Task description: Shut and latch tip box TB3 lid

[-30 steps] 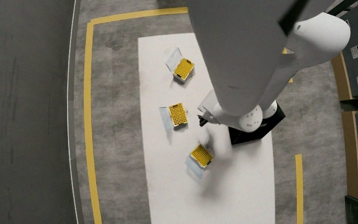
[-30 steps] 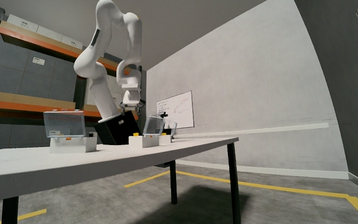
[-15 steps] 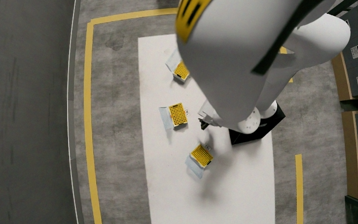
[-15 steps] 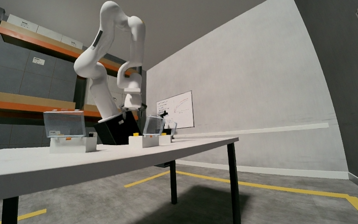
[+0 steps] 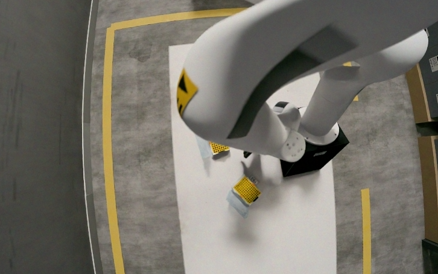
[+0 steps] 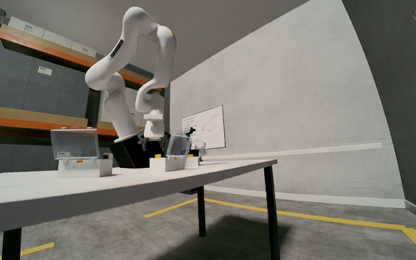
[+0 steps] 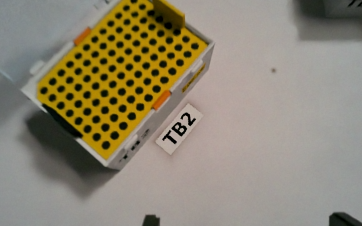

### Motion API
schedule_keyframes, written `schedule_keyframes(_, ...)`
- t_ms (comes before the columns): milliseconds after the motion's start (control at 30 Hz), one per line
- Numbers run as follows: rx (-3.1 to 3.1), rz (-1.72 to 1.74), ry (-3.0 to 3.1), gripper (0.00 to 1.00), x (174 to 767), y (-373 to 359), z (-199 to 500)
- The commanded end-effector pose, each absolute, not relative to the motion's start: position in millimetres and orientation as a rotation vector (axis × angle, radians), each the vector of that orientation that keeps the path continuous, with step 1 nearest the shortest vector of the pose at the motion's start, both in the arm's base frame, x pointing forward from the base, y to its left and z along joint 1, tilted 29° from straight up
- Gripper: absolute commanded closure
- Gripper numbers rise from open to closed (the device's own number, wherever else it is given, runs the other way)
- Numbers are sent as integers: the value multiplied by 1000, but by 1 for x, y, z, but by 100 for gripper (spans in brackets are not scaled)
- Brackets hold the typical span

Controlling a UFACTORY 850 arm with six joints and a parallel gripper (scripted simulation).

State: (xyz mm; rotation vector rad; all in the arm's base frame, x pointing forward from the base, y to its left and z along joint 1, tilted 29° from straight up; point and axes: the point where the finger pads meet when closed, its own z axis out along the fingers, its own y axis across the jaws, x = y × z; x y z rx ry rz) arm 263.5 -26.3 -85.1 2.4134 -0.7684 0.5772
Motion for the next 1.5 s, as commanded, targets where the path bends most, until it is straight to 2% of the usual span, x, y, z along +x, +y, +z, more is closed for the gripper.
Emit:
schedule_keyframes(0,2415,582,-767,0,266,-40,-109)
schedule_keyframes(233,2415,582,-767,0,267,-55,-137)
schedule_keyframes(1467,2415,582,-767,0,267,-55,-137)
